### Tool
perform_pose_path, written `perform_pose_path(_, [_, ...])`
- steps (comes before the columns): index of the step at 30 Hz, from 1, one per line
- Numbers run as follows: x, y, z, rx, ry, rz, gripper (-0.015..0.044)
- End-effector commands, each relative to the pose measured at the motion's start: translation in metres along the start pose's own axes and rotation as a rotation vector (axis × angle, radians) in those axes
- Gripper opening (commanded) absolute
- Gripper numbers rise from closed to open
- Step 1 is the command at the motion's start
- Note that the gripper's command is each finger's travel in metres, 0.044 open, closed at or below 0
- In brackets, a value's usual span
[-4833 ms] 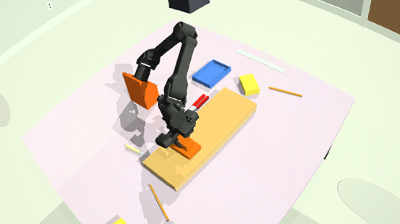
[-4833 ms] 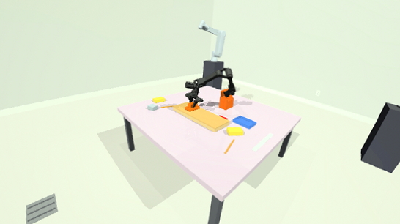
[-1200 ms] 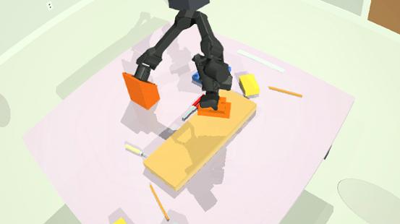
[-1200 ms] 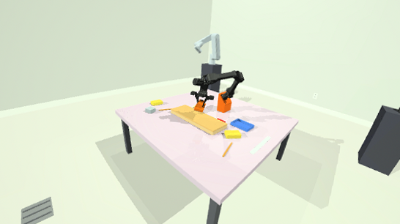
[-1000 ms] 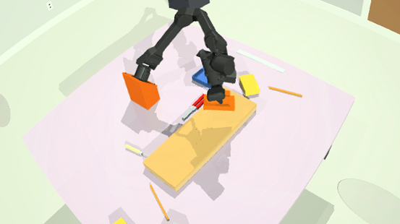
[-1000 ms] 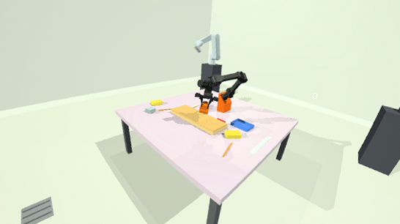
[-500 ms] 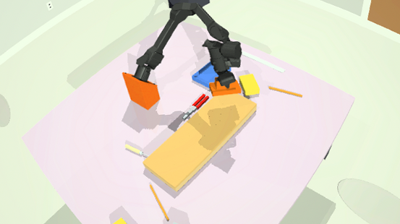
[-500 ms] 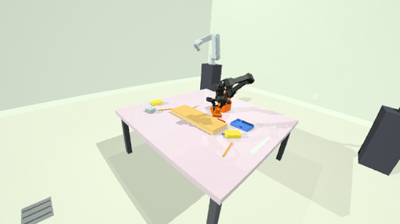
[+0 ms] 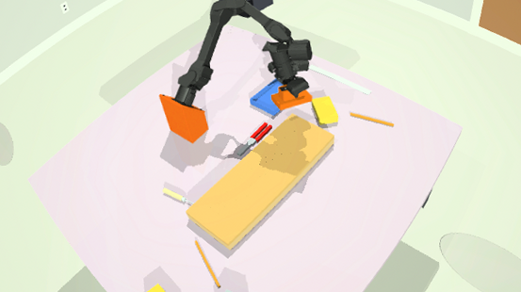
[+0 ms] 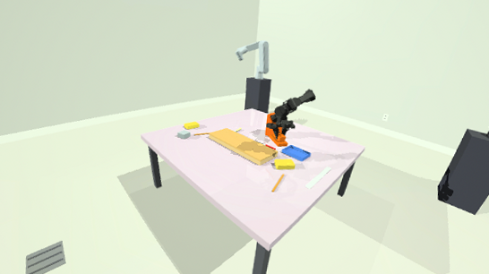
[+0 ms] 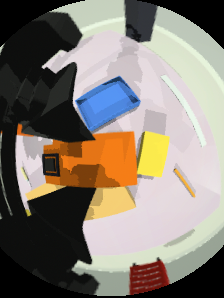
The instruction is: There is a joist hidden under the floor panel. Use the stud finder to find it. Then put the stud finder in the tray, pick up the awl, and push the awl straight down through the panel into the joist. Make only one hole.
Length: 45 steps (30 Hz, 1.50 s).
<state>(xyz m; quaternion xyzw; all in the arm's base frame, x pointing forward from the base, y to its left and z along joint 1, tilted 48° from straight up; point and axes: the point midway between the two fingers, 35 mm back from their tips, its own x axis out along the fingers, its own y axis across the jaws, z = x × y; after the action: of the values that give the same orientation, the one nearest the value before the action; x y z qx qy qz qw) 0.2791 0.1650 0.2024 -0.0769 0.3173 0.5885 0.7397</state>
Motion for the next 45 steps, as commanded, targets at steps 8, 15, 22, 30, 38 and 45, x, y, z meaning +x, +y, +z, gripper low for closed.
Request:
perform_pose_path(8, [-0.002,0.063,0.014,-0.159,-0.051,0.055,0.0])
perform_pose_path(15, [-0.003,0.103,0.015,-0.259,-0.081,0.103,0.0])
perform_pose_path(22, [-0.007,0.141,0.011,-0.356,-0.116,0.155,0.0])
perform_pose_path(30, [-0.006,0.153,0.008,-0.391,-0.127,0.174,0.0])
perform_pose_path(38, [0.005,0.152,0.006,-0.393,-0.121,0.175,0.0])
perform_pose_path(45, [0.015,0.151,0.005,-0.395,-0.117,0.175,0.0])
